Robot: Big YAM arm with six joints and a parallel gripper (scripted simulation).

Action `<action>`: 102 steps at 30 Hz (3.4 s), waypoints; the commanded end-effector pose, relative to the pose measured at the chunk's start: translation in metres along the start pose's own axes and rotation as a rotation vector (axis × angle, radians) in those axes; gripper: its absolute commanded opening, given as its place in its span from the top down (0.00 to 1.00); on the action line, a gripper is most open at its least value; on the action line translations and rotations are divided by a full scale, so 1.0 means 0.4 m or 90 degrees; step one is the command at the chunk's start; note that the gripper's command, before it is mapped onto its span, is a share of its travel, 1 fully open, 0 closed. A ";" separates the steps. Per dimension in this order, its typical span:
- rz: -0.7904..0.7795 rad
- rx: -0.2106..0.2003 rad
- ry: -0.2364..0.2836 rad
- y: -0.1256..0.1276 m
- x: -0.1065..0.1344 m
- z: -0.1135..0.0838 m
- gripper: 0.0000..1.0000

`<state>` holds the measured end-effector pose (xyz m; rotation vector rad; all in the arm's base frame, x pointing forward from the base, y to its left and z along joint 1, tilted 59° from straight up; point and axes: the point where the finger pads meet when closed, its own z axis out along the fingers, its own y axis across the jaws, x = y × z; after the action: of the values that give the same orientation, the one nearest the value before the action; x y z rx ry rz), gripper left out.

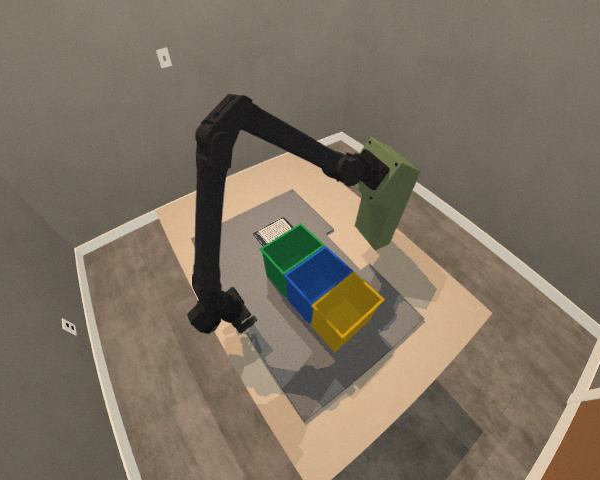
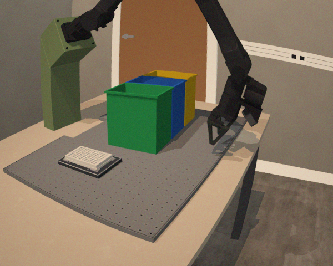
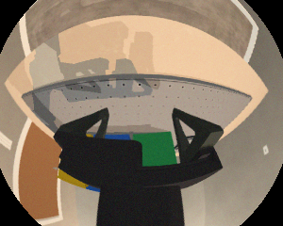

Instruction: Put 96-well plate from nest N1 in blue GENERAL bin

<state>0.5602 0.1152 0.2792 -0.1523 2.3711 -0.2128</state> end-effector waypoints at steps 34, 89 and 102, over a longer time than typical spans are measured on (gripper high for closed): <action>0.029 -0.047 0.218 -0.188 0.332 -0.146 0.00; 0.118 -0.152 0.049 -0.497 0.708 -0.158 0.00; 0.052 -0.076 -0.113 -0.601 0.792 -0.187 0.00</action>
<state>0.3006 -0.1530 0.1609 -0.0537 2.2780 0.0889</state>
